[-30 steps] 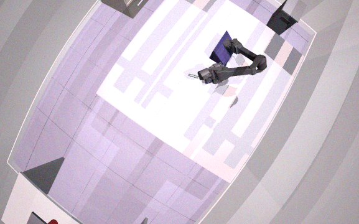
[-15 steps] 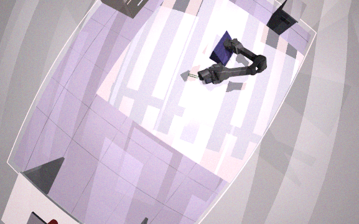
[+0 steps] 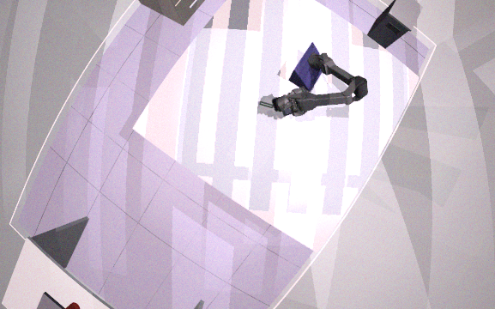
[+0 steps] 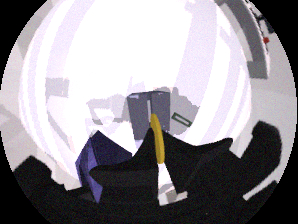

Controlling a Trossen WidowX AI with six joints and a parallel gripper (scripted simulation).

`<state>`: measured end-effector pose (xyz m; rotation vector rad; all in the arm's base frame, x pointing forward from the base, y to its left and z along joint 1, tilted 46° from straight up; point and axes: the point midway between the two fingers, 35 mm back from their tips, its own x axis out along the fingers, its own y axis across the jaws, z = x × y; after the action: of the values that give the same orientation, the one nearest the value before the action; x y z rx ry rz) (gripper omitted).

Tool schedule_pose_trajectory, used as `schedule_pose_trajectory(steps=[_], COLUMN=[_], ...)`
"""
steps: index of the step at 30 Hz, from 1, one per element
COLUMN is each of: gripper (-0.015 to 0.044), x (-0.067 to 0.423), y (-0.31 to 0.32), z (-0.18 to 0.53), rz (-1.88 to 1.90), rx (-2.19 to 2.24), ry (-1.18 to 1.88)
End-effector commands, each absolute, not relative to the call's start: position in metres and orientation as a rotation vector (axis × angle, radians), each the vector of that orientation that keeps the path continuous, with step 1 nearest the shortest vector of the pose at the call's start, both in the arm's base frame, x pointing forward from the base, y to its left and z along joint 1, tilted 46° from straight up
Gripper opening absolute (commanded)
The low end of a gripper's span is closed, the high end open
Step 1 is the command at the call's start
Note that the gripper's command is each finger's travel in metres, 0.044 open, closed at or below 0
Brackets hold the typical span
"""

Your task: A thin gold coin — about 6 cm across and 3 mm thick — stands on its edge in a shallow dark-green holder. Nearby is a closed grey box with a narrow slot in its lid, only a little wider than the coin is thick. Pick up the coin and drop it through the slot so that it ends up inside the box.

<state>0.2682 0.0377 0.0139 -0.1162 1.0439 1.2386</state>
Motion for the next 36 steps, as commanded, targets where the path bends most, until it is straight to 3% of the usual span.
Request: schedule_pose_trajectory(steps=[1,2,8,17,28,36], gripper=[0.0000,0.0000,0.0157,0.0161,0.0440,0.0440], x=[0.268,0.268,0.268,0.268,0.269,0.268], y=[0.040,0.040,0.038,0.038,0.006,-0.003], z=[0.012,0.012,0.013,0.013,0.045,0.054], rz=[1.237,1.237,1.239,1.239,1.237,1.237], rx=[-0.110,-0.110,-0.116,-0.116,-0.111,-0.107], ry=[1.043,1.044,1.044,1.044,1.045,1.045])
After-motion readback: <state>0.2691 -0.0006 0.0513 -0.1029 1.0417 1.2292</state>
